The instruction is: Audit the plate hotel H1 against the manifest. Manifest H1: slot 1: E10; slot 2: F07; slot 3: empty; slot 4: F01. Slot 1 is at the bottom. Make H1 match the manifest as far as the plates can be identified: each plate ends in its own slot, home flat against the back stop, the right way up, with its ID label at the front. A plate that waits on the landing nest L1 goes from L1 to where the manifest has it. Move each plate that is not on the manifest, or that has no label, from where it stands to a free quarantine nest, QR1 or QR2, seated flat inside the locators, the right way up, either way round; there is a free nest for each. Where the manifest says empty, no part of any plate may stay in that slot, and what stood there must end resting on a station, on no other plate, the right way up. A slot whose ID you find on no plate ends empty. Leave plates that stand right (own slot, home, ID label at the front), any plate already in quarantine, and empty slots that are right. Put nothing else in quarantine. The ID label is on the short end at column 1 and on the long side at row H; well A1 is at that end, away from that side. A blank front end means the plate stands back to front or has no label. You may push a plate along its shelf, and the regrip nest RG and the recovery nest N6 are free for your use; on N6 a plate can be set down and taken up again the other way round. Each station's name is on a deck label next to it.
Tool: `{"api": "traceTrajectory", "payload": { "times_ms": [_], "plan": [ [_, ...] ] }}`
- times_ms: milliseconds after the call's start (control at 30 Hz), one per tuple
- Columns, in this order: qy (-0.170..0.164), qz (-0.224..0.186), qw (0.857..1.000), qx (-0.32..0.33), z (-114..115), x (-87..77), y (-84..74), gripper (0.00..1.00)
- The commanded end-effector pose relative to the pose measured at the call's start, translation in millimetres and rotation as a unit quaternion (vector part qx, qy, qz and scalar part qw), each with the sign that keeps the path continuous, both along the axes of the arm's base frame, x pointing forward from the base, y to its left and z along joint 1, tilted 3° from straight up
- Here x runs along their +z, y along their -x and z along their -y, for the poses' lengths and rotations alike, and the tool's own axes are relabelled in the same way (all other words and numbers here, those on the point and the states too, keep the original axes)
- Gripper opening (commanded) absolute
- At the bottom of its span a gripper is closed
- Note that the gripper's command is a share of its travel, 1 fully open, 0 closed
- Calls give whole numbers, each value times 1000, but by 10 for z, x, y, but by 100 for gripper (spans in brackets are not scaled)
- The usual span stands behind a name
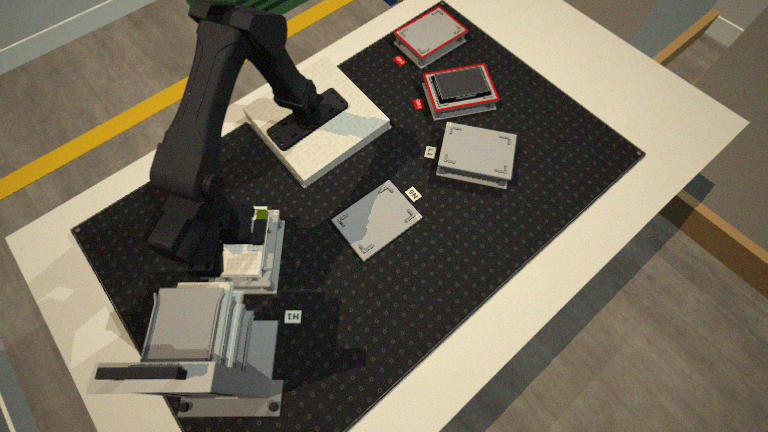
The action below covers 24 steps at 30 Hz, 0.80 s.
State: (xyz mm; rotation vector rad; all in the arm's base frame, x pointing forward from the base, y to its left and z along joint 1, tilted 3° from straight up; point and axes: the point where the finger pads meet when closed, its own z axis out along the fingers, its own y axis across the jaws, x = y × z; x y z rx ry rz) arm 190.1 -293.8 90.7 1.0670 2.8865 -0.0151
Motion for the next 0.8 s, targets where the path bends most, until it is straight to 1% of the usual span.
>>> {"api": "traceTrajectory", "payload": {
  "times_ms": [0, 200, 233, 367, 767],
  "plan": [
    [-1, -1, 1000, -1, -18, 141, 23, 100],
    [-1, -1, 1000, -1, -24, 340, 33, 100],
    [-1, -1, 1000, -1, -25, 364, 35, 100],
    [-1, -1, 1000, -1, -25, 363, 35, 100],
    [-1, -1, 1000, -1, -33, 683, 54, 100]
  ]
}}
